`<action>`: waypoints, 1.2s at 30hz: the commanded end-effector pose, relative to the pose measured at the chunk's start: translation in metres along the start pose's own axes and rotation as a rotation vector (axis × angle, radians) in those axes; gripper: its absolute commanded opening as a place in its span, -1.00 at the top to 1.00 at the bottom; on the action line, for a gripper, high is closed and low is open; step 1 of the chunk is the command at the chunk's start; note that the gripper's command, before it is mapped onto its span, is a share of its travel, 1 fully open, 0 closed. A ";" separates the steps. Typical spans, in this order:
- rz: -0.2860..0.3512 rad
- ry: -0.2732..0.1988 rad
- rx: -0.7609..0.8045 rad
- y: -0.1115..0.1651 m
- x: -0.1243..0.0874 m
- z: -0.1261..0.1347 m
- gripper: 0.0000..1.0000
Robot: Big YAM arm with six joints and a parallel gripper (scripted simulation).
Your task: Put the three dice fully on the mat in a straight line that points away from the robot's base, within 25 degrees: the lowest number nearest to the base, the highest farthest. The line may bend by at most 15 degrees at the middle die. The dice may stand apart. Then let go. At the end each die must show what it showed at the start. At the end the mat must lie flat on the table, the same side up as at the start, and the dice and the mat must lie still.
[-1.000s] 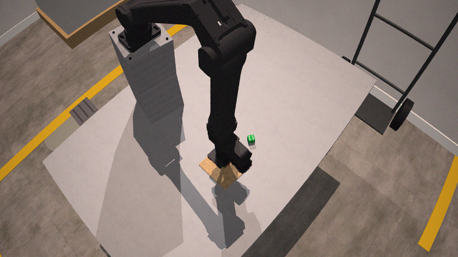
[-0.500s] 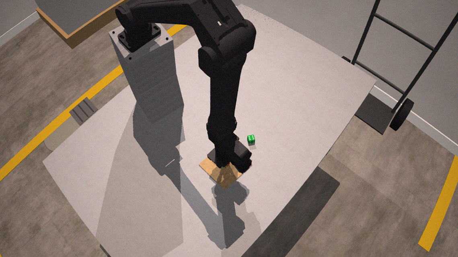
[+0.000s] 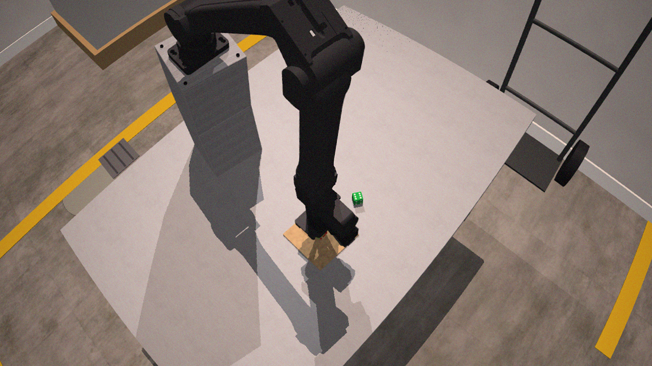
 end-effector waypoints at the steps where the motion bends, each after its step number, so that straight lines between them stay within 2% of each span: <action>1: 0.007 -0.004 0.000 0.008 0.004 0.001 0.60; 36: -0.003 -0.002 0.000 0.002 0.008 -0.001 0.60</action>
Point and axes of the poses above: the point where the finger pads meet when closed, its own x axis out along the fingers, its own z axis across the jaws, y = z × x, the point moved 9 cm from there along -x, back along the fingers, and after that the axes turned 10 degrees about -x, right-handed, at the moved point
